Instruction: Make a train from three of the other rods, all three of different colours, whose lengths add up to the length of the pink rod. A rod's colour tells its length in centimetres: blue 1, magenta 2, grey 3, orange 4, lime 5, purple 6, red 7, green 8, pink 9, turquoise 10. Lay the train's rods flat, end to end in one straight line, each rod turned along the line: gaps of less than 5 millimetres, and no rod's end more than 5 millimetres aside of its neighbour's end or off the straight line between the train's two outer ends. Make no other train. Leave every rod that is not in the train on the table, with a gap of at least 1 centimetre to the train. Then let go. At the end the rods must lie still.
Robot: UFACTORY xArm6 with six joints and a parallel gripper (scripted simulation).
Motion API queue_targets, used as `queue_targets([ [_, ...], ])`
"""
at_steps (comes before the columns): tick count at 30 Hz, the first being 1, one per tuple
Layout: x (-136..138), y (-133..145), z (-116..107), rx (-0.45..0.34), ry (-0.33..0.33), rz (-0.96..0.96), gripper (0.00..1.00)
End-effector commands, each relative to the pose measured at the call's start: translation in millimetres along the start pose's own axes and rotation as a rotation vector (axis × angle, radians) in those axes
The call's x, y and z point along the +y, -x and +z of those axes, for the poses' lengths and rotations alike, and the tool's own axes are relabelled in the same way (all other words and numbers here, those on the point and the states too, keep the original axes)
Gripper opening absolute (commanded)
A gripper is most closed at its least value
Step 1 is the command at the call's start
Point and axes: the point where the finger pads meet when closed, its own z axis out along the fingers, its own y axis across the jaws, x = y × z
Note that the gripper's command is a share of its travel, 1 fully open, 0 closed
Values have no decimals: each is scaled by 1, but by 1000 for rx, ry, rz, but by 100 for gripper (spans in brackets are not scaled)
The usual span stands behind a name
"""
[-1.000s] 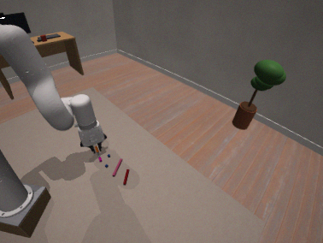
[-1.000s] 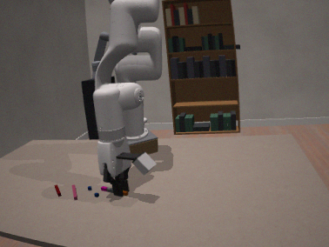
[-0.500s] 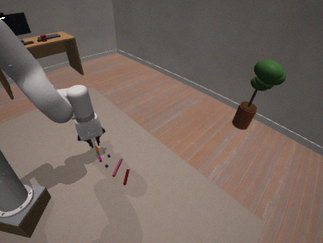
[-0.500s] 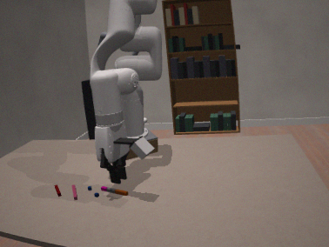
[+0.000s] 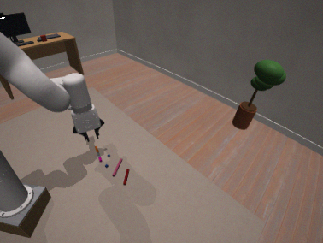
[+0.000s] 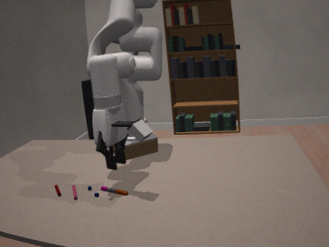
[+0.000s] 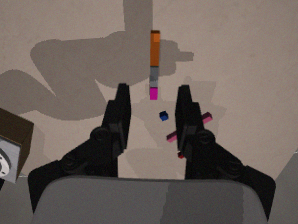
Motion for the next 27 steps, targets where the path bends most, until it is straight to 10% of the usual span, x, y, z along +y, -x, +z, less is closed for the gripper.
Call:
queue_targets([
  [1,1,-1,-2,1,3,0,100],
  [27,1,-1,-16,1,3,0,100],
])
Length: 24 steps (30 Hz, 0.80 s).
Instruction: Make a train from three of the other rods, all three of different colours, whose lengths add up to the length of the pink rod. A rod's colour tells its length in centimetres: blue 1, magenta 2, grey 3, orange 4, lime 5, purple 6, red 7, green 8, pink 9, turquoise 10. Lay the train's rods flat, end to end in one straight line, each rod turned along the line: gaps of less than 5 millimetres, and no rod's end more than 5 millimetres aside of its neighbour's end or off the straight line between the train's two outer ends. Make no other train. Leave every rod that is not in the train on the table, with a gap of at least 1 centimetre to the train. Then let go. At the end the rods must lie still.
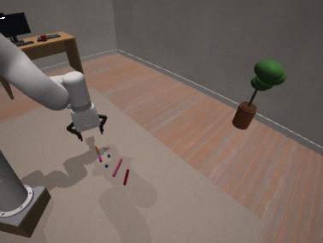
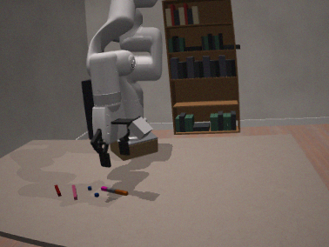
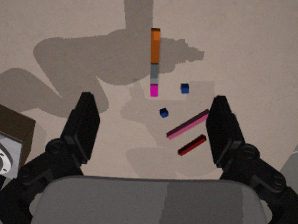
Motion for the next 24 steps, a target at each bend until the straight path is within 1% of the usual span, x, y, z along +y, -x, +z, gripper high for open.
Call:
queue_targets([
  [1,1,-1,-14,2,4,0,100],
  [3,1,-1,-23,2,4,0,100],
  [5,1,-1,-23,2,4,0,100],
  [12,1,-1,-60,2,4,0,100],
  [16,1,-1,-75,2,4,0,100],
  [19,1,-1,-82,2,4,0,100],
  [24,1,-1,-83,2,4,0,100],
])
